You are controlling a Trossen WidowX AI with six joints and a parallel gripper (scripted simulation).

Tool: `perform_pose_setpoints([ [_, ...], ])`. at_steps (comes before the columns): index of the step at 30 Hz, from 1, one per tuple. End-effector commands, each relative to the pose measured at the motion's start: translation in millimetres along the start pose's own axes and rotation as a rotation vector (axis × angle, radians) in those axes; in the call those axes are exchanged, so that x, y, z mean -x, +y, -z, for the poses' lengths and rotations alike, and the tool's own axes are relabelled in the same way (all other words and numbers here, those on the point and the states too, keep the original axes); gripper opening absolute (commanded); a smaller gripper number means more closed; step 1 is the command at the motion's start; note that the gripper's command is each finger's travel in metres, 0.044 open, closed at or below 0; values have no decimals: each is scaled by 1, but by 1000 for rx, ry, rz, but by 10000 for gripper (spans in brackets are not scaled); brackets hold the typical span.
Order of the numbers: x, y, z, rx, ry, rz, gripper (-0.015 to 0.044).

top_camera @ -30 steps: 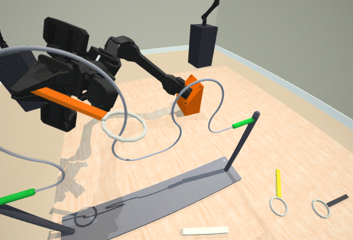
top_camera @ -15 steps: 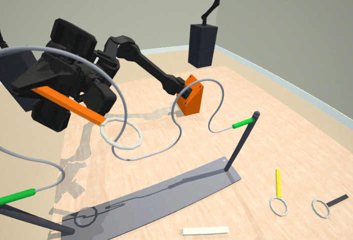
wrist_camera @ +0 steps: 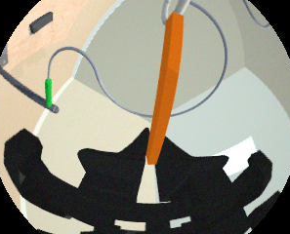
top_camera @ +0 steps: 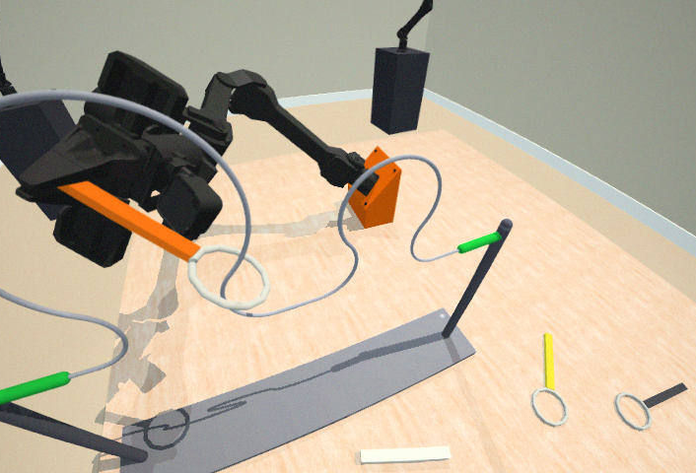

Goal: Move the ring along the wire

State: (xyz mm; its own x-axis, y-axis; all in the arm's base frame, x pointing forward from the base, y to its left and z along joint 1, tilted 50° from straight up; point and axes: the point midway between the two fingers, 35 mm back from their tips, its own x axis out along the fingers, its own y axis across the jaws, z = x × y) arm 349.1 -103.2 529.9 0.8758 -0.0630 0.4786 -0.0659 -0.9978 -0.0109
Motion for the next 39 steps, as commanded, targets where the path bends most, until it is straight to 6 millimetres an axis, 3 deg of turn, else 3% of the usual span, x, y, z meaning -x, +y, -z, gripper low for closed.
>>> perform_pose_setpoints([
  [1,0,5,2,-22,6,-2,-150],
  [20,12,59,-6,-305,46,-164,-150],
  [39,39,117,-41,-707,98,-394,-150],
])
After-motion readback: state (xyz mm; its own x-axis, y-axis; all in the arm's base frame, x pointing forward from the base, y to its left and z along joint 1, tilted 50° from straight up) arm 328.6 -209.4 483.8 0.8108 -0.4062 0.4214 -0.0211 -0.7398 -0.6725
